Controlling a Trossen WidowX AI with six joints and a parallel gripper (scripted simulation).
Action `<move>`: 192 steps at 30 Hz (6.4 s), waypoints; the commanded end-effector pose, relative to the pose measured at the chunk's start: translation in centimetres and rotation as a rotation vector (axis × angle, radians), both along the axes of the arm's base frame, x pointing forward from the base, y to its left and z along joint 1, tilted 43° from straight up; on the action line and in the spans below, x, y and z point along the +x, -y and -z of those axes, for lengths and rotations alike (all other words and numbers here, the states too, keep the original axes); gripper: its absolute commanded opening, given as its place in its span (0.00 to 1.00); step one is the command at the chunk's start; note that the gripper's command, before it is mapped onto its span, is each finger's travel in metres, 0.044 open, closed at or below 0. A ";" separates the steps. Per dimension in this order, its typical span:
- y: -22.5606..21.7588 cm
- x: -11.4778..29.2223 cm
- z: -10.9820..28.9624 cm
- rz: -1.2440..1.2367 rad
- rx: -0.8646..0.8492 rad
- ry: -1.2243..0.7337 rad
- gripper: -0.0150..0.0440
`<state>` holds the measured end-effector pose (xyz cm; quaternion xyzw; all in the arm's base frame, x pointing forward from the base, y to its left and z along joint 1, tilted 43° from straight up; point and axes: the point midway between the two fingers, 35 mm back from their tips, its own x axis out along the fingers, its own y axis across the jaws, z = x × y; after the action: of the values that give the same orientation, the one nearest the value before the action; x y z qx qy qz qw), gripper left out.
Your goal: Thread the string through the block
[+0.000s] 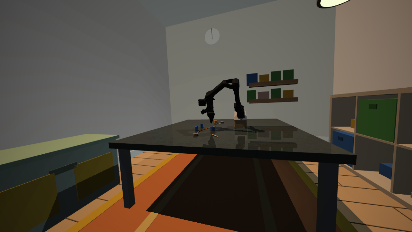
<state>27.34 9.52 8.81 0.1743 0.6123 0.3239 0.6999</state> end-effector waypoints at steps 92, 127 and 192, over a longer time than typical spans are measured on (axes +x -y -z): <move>2.2 2.0 8.3 1.748 0.110 -1.595 0.46; 2.0 2.1 8.5 1.748 0.109 -1.588 0.25; 4.5 3.0 4.3 1.295 0.088 -1.177 0.25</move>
<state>30.09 4.76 4.27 0.6701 0.6256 -0.2913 0.2735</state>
